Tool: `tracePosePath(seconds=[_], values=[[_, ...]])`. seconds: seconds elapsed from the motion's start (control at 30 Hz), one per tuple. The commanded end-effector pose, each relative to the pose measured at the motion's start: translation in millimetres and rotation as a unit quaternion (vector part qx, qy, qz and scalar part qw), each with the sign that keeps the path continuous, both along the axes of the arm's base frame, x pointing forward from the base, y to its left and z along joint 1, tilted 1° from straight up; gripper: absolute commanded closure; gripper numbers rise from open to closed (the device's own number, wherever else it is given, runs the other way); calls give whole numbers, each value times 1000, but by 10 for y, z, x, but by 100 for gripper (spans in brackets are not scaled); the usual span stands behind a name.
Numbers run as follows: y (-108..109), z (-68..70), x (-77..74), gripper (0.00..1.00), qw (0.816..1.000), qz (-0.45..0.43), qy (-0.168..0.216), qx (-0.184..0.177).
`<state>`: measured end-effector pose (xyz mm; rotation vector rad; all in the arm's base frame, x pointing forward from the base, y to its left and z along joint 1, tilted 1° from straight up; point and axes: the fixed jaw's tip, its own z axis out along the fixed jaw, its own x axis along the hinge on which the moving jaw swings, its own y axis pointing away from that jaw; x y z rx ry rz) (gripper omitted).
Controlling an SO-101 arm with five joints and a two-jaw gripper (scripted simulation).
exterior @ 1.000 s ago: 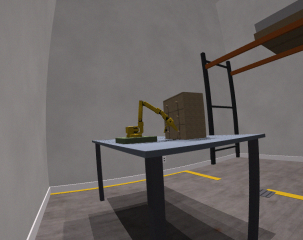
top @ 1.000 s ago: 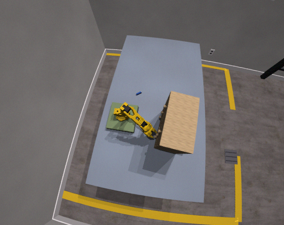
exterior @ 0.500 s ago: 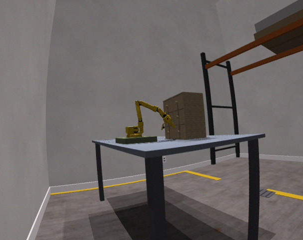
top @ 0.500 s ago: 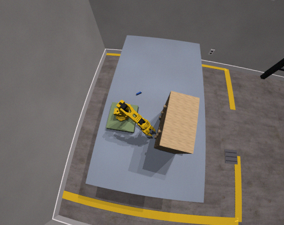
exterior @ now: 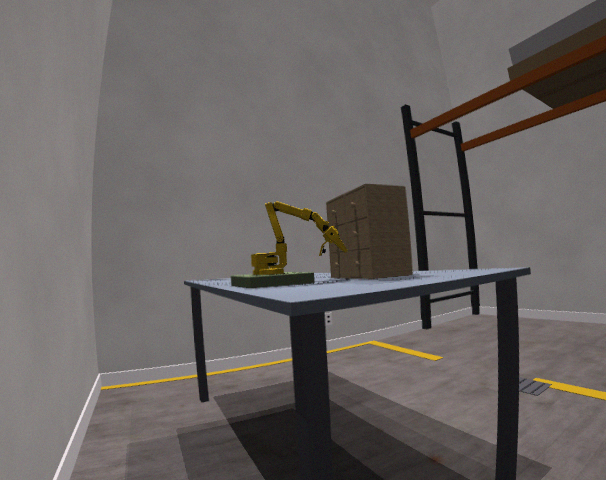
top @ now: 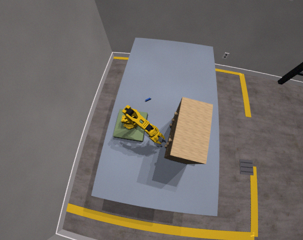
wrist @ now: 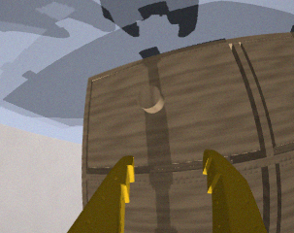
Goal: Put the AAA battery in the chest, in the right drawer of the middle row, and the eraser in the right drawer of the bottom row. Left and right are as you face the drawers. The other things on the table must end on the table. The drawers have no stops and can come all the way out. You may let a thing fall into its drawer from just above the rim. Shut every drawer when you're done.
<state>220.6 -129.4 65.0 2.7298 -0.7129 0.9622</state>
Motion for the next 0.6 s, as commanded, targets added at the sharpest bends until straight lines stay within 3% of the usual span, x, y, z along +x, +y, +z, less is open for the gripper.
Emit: tracePosePath(seconds=[0.0, 0.27, 0.33, 0.57], values=[[86, 136, -125, 79, 1000, -1, -1, 4], [232, 351, -367, 79, 1000, 0, -6, 3], [232, 351, -367, 79, 1000, 0, -6, 3], [368, 463, -602, 79, 1000, 2, -11, 2]])
